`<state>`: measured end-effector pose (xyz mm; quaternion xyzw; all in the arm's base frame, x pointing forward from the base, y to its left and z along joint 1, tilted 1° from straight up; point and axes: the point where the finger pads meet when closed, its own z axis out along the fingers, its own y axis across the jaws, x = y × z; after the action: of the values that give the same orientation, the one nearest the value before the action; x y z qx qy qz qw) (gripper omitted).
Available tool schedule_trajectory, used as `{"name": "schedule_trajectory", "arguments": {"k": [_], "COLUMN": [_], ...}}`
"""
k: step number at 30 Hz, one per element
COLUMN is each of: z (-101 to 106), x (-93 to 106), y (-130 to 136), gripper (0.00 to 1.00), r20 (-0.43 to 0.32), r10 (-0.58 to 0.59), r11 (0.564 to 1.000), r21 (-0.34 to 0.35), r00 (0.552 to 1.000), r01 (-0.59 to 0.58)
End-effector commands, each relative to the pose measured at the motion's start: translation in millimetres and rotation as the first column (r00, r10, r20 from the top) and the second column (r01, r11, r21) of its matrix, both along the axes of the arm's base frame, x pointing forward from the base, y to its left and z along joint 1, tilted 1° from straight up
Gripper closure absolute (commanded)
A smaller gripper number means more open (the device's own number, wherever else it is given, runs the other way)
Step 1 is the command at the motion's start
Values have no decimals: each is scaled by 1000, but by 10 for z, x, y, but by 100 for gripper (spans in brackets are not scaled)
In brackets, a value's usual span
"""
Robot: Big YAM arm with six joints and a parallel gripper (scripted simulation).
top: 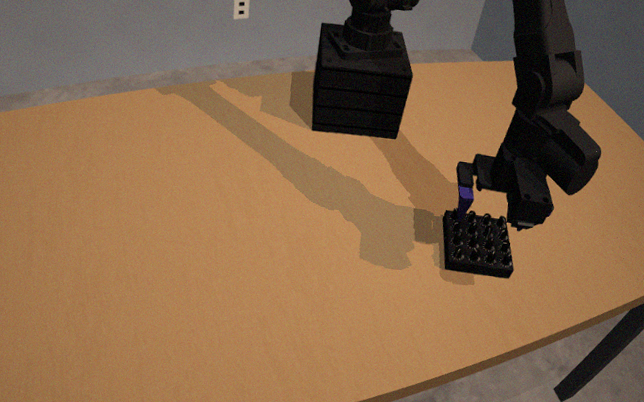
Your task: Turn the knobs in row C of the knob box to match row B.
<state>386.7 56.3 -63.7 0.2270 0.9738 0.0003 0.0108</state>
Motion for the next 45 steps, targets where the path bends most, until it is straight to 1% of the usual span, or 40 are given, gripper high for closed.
{"name": "schedule_trajectory", "arguments": {"k": [1,29,35,40,42,43,44,45], "z": [-27,-27,-45,90,90,111,88,87], "x": [45,45,-7,25,25,67,2,-15], "y": [16,16,45,81,81,60,78,100], "gripper": [0,0,0,0,0,0,0,0], "r20": [8,8,3,41,41,49,40,40], "r10": [-8,-8,-3,-2,-2,-11,-5,-2], "r11": [1000,1000,1000,1000,1000,1000,1000,1000], "r21": [-1,-1,-2,4,4,6,4,4], "r00": [1000,1000,1000,999,999,999,999,999], "r01": [8,8,3,1,1,10,5,1]}}
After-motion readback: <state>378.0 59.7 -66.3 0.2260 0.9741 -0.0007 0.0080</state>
